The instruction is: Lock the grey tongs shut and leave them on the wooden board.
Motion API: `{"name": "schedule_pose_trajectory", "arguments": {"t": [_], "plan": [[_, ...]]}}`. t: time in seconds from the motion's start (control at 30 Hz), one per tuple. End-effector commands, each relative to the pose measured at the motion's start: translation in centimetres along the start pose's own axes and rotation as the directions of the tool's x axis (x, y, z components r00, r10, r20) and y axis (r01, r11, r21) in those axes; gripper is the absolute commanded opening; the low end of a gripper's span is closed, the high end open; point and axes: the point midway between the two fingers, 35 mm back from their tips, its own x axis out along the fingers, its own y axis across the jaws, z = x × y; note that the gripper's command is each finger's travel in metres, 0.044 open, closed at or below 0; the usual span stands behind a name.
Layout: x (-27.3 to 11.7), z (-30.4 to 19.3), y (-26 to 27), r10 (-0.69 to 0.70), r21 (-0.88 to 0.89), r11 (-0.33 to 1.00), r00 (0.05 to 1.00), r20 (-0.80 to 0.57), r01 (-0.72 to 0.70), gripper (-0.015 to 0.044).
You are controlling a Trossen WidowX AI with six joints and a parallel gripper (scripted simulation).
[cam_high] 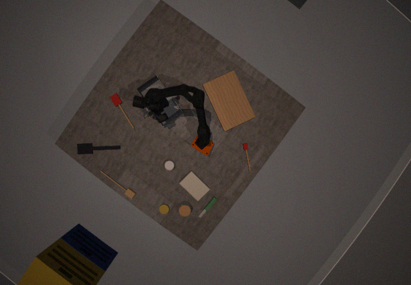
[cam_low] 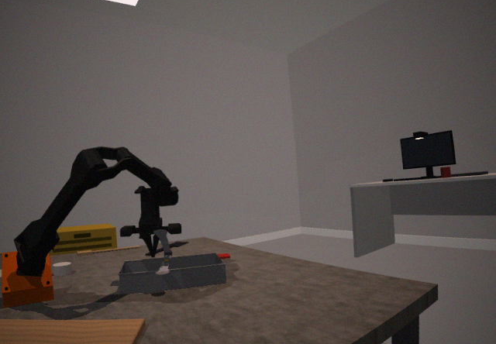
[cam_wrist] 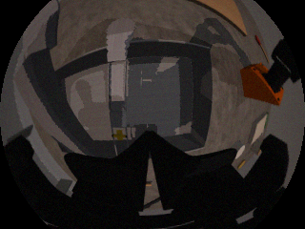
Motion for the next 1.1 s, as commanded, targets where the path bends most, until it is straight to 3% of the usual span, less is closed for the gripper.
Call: {"name": "schedule_pose_trajectory", "arguments": {"t": [0.0, 1.07], "plan": [[0.0, 0.0, 0.5, 0.005, -0.002, 1.0, 1.0, 0.002, -0.005, -0.015], [-0.2, -0.1, 5.3, 0.007, -0.001, 1.0, 1.0, 0.001, -0.007, -0.015]]}}
